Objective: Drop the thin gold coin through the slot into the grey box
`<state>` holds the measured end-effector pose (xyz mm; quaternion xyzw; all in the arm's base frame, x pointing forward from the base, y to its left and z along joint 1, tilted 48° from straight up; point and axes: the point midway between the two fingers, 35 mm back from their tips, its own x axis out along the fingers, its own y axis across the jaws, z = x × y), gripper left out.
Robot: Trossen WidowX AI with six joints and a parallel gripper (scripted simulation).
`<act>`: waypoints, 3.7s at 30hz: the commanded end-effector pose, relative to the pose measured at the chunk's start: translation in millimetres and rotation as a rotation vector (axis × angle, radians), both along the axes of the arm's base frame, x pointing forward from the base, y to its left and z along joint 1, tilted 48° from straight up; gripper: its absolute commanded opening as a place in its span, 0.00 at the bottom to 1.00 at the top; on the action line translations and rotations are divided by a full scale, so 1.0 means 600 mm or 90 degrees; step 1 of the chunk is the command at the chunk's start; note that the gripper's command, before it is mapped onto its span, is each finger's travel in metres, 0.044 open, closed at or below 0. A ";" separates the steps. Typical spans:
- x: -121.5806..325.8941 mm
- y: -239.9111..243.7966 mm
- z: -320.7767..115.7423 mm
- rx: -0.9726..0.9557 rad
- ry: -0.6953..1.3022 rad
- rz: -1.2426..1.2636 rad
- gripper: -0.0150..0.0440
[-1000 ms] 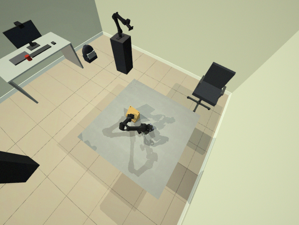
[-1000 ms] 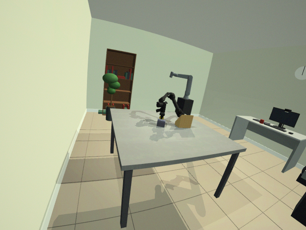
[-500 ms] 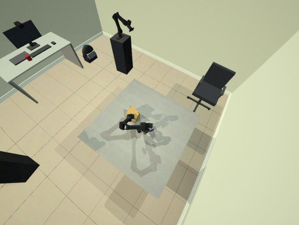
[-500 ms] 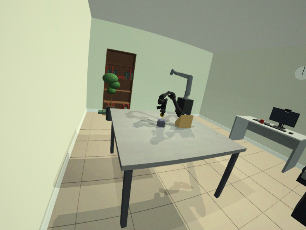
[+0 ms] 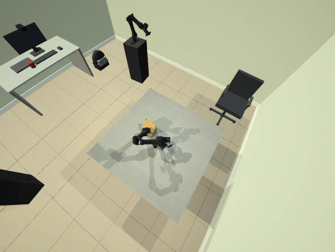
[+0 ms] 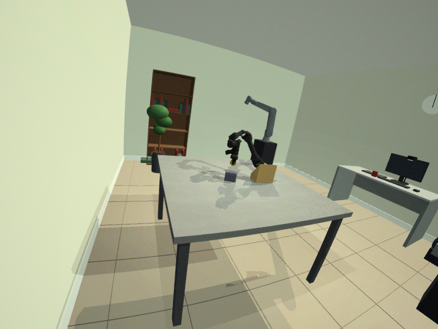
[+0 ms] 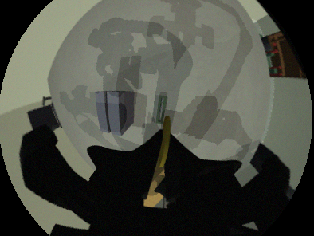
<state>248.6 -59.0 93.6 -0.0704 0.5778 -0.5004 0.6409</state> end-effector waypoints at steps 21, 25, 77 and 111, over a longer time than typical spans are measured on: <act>0.057 0.044 -0.054 0.005 0.002 0.003 0.25; 0.067 0.052 -0.065 0.005 0.001 0.003 0.25; 0.108 0.092 -0.125 -0.003 0.002 -0.005 0.25; 0.101 0.069 -0.147 -0.003 0.005 -0.002 0.25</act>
